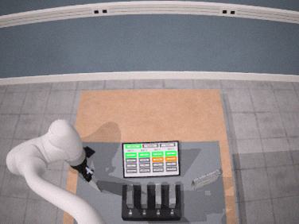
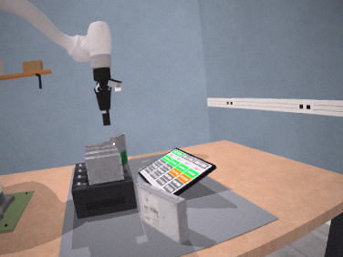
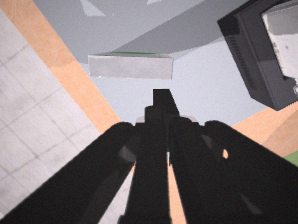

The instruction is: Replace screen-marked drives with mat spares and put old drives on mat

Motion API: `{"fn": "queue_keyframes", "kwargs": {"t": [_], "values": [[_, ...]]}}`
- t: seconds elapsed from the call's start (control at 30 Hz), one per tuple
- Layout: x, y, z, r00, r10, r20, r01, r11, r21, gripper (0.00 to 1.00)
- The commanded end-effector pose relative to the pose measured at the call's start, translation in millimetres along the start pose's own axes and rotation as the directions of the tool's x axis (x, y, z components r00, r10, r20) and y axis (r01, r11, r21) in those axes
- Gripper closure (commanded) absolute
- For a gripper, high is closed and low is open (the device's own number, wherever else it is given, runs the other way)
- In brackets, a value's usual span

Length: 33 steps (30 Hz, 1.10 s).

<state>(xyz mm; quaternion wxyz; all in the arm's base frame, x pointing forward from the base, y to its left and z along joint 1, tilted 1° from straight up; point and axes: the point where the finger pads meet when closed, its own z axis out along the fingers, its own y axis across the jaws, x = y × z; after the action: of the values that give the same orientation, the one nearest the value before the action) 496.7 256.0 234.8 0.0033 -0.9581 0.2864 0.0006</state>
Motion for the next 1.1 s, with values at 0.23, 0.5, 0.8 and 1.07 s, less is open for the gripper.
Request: {"fn": "queue_keyframes", "kwargs": {"t": [0.23, 0.5, 0.8, 1.07], "values": [[64, 131, -4, 0.955, -0.297, 0.002, 0.297, 0.955, 0.005, 0.90], [71, 219, 0, 0.870, -0.492, 0.001, 0.492, 0.870, 0.006, 0.90], [77, 313, 4, 0.854, -0.520, 0.001, 0.520, 0.854, 0.006, 0.90], [87, 396, 4, 0.854, -0.520, 0.001, 0.520, 0.854, 0.006, 0.90]]}}
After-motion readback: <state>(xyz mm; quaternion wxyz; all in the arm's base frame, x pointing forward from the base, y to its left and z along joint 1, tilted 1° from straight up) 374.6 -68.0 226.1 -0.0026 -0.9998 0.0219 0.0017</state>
